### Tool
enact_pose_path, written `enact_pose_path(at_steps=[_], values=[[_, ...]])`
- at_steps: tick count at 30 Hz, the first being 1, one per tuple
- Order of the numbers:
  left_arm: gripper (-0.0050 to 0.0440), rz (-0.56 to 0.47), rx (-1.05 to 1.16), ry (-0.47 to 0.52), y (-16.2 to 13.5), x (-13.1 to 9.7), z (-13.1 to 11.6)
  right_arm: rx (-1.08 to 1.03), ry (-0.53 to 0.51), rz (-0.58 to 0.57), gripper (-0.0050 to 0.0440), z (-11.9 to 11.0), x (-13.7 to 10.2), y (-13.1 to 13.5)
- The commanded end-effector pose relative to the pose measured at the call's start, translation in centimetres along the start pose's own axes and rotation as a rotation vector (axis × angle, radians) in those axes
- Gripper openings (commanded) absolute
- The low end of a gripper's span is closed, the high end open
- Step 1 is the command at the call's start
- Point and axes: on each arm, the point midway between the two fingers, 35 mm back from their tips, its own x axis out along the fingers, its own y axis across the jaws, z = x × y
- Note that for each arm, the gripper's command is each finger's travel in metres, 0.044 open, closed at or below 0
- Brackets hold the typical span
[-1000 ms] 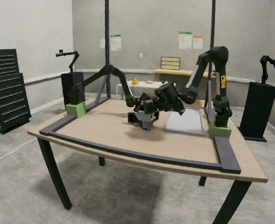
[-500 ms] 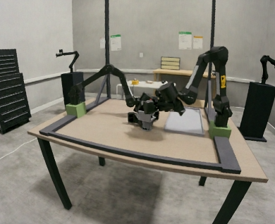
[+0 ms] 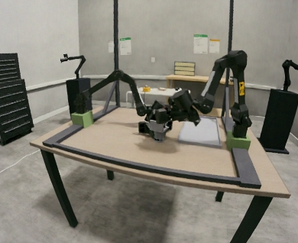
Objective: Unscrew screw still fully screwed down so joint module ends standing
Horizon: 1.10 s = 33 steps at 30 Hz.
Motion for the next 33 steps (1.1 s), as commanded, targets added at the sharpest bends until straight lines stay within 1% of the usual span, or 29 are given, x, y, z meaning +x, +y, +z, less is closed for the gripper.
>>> enact_pose_path(at_steps=[1, 3, 4, 33], values=[[0.0135, 0.008, 0.030, -0.015, 0.36, -0.14, 0.88, 0.036, -0.011, 0.003, 0.0245, 1.51, 0.09, 0.59], [0.0135, 0.008, 0.030, -0.015, 0.36, -0.14, 0.88, 0.036, -0.011, 0.003, 0.0245, 1.51, 0.09, 0.59], [0.0280, 0.008, 0.030, -0.015, 0.36, -0.14, 0.88, 0.036, -0.011, 0.003, 0.0245, 1.51, 0.09, 0.59], [0.0280, 0.008, 0.030, -0.015, 0.36, -0.14, 0.89, 0.036, -0.011, 0.003, 0.0245, 1.51, 0.09, 0.59]])
